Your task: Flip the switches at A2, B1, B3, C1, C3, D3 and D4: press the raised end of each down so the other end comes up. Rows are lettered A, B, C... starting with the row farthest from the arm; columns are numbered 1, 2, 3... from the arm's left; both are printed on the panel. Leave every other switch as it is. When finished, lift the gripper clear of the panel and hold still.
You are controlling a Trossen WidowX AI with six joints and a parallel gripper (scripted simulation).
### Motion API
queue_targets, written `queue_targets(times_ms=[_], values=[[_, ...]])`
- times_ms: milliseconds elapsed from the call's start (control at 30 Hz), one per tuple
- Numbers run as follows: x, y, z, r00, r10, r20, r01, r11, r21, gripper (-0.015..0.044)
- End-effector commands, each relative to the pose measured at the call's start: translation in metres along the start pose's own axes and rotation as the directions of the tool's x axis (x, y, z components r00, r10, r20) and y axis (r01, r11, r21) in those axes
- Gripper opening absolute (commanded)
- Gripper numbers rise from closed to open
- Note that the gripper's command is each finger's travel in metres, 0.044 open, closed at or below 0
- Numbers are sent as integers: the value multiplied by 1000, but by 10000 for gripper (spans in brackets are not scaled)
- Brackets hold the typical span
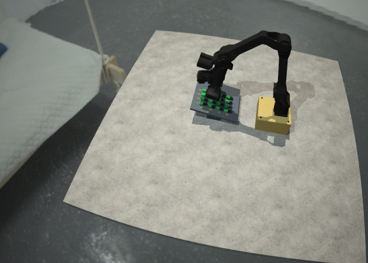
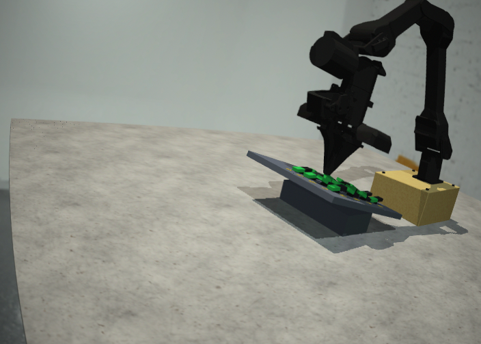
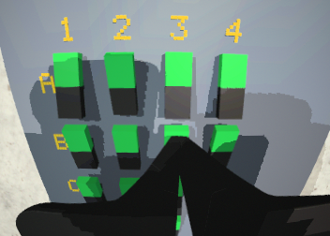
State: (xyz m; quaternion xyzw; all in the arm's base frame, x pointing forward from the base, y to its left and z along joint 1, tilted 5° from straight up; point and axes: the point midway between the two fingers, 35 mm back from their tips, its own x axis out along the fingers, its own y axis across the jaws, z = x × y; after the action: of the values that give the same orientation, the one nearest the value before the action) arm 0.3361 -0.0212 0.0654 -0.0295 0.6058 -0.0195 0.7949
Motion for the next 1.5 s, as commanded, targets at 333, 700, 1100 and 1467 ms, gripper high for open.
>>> queue_targets(times_ms=[333,700,1100,1467], values=[[1,1,0,1000,4,-1,-4,1000,-5,0],[2,1,0,1000,4,-1,-4,1000,-5,0],[4,1,0,1000,4,-1,-4,1000,-5,0],[5,1,0,1000,4,-1,-4,1000,-5,0]])
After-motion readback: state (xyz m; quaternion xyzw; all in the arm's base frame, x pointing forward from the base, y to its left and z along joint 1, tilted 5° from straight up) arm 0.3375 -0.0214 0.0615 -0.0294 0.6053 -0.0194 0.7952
